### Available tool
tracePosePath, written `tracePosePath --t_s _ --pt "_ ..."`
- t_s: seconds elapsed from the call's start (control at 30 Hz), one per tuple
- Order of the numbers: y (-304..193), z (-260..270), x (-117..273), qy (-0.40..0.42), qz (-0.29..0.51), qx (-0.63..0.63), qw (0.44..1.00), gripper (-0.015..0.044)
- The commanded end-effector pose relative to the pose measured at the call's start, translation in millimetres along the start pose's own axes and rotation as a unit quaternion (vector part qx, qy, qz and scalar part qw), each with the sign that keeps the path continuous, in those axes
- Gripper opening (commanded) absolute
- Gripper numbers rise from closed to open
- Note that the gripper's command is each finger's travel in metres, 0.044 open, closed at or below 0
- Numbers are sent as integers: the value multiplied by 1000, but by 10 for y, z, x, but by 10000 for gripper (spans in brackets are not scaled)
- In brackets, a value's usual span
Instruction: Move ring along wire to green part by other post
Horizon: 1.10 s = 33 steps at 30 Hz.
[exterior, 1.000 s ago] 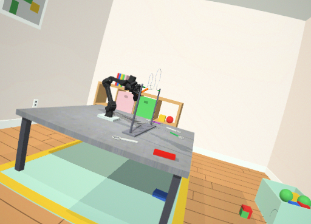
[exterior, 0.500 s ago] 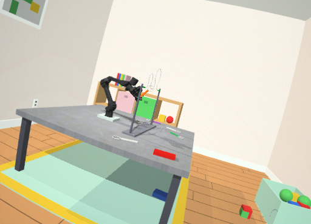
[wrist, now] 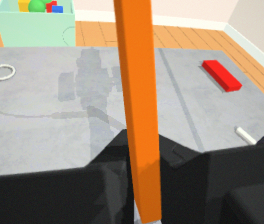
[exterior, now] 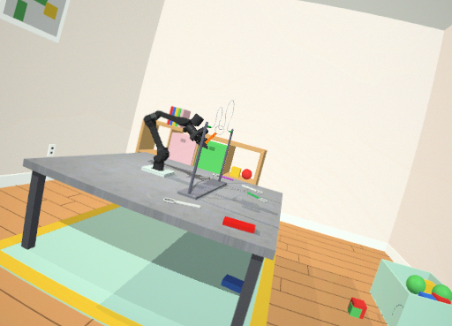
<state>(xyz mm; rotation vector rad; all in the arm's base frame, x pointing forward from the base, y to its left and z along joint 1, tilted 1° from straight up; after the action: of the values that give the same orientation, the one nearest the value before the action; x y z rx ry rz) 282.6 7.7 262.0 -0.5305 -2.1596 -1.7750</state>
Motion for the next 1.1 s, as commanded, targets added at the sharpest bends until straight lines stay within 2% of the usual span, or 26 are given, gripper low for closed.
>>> tracePosePath --t_s 0.0,1.07 --pt "28 77 24 9 0 -23 1000 -150" --pt "76 565 121 51 9 -95 994 -150"
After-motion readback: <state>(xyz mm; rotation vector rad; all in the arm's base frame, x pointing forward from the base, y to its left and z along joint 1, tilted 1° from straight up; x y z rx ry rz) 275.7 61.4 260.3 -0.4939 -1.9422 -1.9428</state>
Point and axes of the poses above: the point midway between the two fingers, 35 mm back from their tips, its own x axis back along the fingers, its own z axis across the jaws, y = z × x, the point moved 1 cm from there along x, back along the fingers, and after that the axes turned 2 degrees about -x, right-handed, at the moved point
